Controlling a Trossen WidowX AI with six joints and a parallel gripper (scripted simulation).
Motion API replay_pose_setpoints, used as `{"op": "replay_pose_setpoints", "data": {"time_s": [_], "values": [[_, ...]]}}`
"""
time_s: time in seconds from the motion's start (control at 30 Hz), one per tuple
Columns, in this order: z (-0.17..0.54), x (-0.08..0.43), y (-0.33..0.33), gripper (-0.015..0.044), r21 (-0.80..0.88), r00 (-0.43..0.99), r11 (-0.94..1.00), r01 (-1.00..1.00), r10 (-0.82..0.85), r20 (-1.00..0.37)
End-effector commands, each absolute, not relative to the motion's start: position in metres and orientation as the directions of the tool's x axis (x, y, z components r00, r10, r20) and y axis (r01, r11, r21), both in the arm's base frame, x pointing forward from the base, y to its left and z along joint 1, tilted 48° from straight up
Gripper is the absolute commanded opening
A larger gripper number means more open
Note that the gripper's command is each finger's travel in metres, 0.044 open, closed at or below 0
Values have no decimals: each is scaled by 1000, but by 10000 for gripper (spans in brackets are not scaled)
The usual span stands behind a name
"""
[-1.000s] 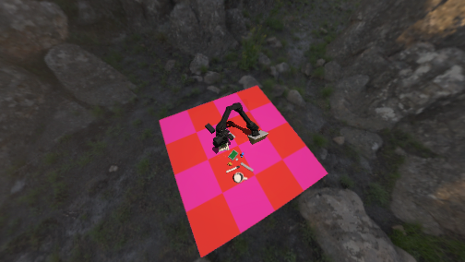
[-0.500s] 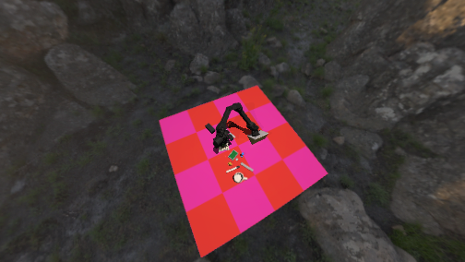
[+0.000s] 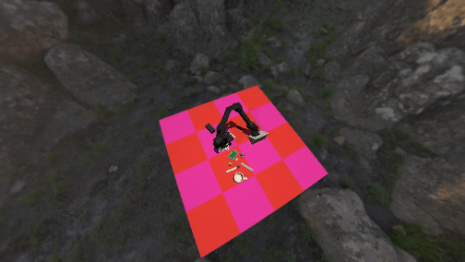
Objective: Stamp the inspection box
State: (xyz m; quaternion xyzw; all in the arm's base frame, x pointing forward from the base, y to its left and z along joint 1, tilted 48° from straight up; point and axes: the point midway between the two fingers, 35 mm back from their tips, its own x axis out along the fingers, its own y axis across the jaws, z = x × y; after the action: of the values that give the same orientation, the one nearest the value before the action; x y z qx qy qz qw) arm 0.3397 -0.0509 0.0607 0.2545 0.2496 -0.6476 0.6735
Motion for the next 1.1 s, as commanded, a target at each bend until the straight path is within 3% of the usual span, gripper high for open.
{"op": "replay_pose_setpoints", "data": {"time_s": [0.0,1.07], "values": [[59,340,-53,0,19,40,36,999,-748,-662],[53,338,-60,0,19,40,36,999,-749,-661]]}}
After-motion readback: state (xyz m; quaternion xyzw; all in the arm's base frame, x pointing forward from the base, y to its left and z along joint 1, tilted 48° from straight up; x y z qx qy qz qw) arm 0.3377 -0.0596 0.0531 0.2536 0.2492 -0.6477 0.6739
